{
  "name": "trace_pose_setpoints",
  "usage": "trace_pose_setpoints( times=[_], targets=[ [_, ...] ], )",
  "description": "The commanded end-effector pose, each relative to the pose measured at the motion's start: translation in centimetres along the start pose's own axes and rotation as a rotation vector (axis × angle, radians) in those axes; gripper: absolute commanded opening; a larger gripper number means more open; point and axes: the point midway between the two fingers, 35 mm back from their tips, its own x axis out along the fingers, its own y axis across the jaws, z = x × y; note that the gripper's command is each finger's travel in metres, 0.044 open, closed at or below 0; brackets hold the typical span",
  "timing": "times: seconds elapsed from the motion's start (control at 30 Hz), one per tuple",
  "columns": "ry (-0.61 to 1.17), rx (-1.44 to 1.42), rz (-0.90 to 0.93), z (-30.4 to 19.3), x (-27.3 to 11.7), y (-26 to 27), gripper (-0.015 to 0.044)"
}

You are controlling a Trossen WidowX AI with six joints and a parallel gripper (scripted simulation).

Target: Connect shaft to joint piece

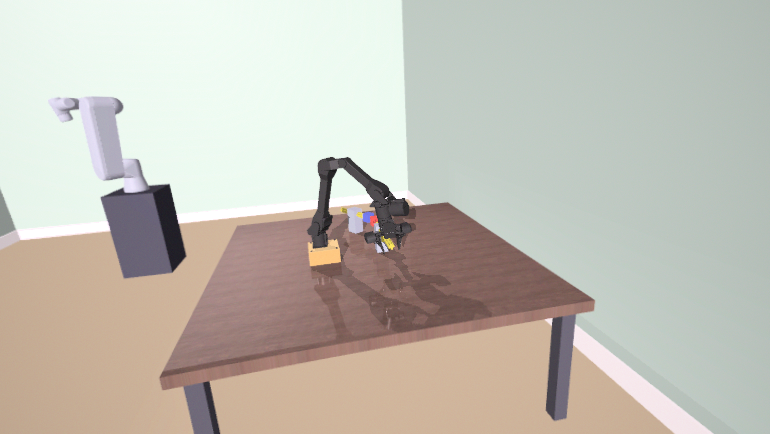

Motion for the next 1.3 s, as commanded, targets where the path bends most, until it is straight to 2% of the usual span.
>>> trace_pose_setpoints(
  times=[0.0,0.13,0.5,0.7,1.27],
  targets=[
    [0.007,0.005,-0.004,-0.06,0.29,-0.05,0.0204],
    [0.007,0.005,-0.004,-0.06,0.29,-0.05,0.0102],
    [0.007,0.005,-0.004,-0.06,0.29,-0.05,0.0102],
    [0.007,0.005,-0.004,-0.06,0.29,-0.05,0.0067],
    [0.002,0.002,-0.002,-0.01,0.12,-0.03,0.0067]
  ],
)
